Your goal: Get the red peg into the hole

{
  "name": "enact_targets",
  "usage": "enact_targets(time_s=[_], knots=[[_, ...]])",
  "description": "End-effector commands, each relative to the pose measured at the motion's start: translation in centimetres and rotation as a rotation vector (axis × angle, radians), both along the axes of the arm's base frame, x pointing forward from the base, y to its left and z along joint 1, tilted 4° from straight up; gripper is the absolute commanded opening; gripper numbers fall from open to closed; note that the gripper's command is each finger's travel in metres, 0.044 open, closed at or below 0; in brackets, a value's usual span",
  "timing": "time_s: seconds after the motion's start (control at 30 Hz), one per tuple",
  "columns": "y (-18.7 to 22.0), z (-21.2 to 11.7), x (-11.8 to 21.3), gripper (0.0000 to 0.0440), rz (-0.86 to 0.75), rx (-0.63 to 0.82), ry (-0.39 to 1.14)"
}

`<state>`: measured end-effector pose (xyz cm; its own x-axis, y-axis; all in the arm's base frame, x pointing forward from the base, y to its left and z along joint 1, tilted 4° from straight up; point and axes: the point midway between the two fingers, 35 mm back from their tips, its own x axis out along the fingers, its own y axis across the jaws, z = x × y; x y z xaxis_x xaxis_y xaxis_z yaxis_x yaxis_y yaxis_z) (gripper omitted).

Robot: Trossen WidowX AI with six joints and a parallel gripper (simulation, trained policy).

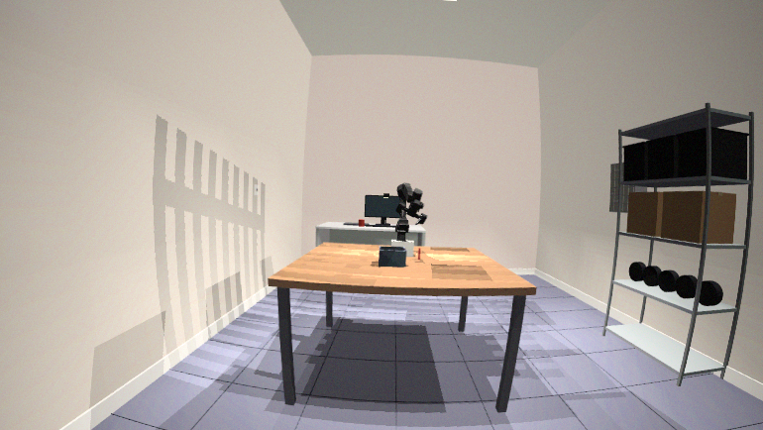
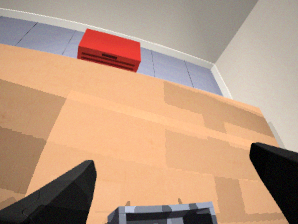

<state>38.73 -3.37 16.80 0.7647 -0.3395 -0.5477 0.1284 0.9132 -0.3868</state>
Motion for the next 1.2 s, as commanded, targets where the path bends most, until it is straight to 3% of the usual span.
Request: enact_targets(time_s=[0.0,0.53,0.87,1.17], knots=[[2.1,-0.9,-1.2,0.0440,-0.048,0.103,0.038],[9.0,-6.2,-10.1,0.0440,-0.348,0.425,0.314],[10.6,-8.8,-15.3,0.0440,-0.555,0.468,0.478],[10.8,-11.0,-17.9,0.0438,-0.713,0.457,0.560]])
